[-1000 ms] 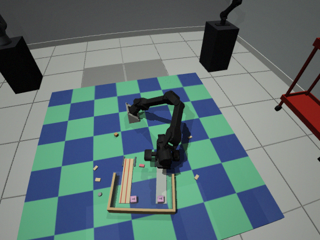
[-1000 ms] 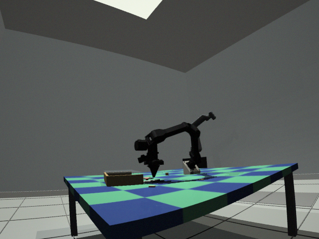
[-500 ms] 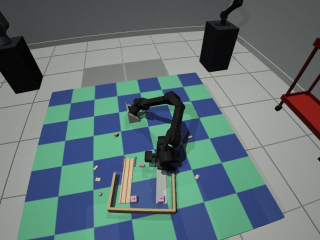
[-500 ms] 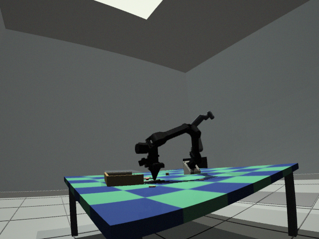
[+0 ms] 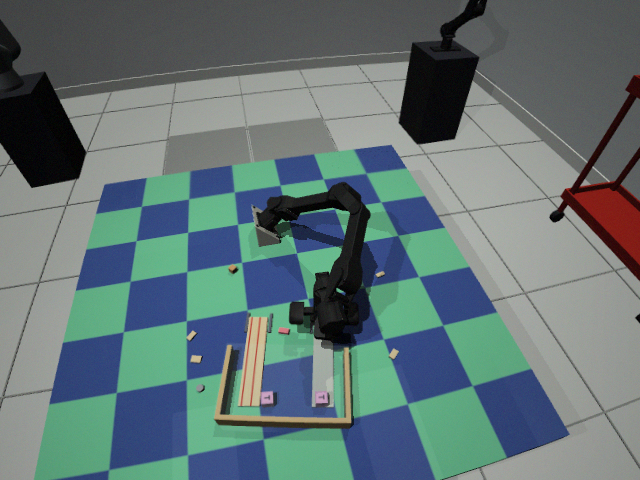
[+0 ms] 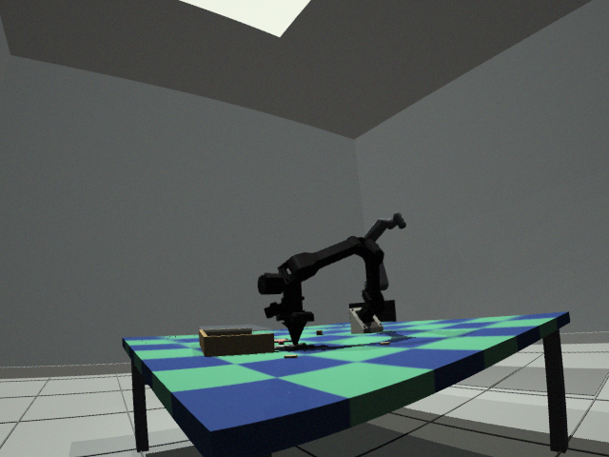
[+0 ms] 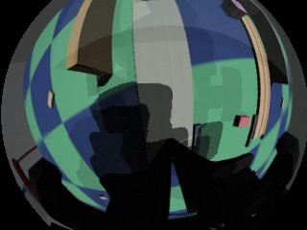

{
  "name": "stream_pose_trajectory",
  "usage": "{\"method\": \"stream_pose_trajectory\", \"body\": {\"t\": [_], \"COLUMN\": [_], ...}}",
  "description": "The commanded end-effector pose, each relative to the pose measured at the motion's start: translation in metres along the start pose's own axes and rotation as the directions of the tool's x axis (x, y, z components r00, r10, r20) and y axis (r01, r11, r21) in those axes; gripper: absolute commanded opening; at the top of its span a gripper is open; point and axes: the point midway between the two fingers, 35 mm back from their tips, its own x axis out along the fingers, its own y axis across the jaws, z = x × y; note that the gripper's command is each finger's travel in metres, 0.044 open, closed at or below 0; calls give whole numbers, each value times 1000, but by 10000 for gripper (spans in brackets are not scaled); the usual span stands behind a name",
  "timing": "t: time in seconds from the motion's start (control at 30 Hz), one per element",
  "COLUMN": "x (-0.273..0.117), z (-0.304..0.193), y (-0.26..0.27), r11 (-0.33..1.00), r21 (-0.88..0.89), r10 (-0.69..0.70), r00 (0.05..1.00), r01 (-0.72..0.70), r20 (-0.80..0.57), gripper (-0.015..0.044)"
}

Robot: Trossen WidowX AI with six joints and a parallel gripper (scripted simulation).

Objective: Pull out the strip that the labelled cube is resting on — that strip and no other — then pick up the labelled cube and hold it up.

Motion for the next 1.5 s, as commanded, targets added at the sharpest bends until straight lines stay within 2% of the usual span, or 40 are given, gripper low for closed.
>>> {"method": "stream_pose_trajectory", "body": {"t": [0.0,1.47], "x": [1,5], "z": [-1,0], "y": [0,0], "r11": [1000,1000], "r21": [5,5], "r10": [4,4], "r00": [1000,1000], "r01": [-4,-4], "r20": [-3,-3], "gripper": [0,0]}}
